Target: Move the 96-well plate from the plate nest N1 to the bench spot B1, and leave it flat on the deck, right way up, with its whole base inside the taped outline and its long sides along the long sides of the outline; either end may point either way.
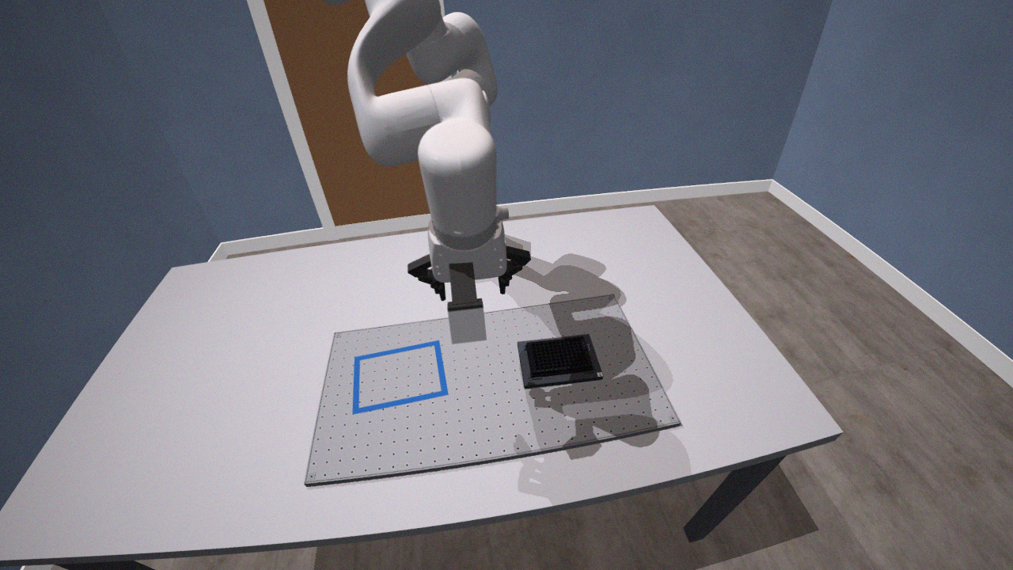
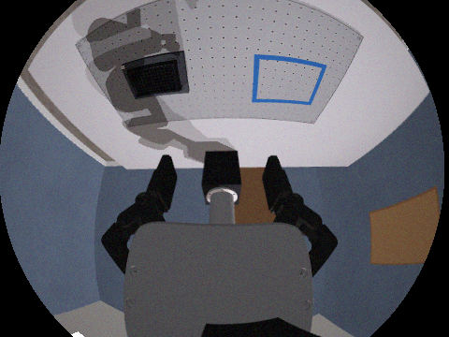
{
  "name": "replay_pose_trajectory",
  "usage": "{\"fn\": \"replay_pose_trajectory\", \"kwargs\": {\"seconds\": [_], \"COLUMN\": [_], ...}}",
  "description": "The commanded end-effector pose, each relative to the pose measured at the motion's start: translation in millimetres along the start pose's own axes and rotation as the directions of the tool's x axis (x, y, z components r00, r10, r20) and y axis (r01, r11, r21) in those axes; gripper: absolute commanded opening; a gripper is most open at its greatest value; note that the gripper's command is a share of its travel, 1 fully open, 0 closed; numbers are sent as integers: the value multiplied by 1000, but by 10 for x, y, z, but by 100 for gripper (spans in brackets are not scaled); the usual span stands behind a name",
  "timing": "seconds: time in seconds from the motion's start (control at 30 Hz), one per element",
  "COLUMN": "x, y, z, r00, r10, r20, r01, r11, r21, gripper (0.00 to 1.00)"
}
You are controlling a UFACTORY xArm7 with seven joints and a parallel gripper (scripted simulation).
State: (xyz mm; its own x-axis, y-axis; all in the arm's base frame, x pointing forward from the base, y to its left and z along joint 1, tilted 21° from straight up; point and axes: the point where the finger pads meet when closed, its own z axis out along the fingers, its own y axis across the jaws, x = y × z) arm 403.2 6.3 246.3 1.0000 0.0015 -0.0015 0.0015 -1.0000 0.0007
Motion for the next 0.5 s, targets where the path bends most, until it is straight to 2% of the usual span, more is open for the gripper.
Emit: {"fn": "replay_pose_trajectory", "kwargs": {"seconds": [0.0, 0.27, 0.33, 0.47], "x": [31, 237, 237, 330], "y": [63, 14, 14, -61], "z": [34, 358, 358, 520], "r00": [998, 964, 964, 924], "r10": [-55, -261, -261, -378], "r20": [-18, -49, -49, -55], "r01": [54, 251, 251, 362], "r11": [998, 957, 957, 911], "r21": [-33, -144, -144, -196], "gripper": [100, 100, 100, 100]}}
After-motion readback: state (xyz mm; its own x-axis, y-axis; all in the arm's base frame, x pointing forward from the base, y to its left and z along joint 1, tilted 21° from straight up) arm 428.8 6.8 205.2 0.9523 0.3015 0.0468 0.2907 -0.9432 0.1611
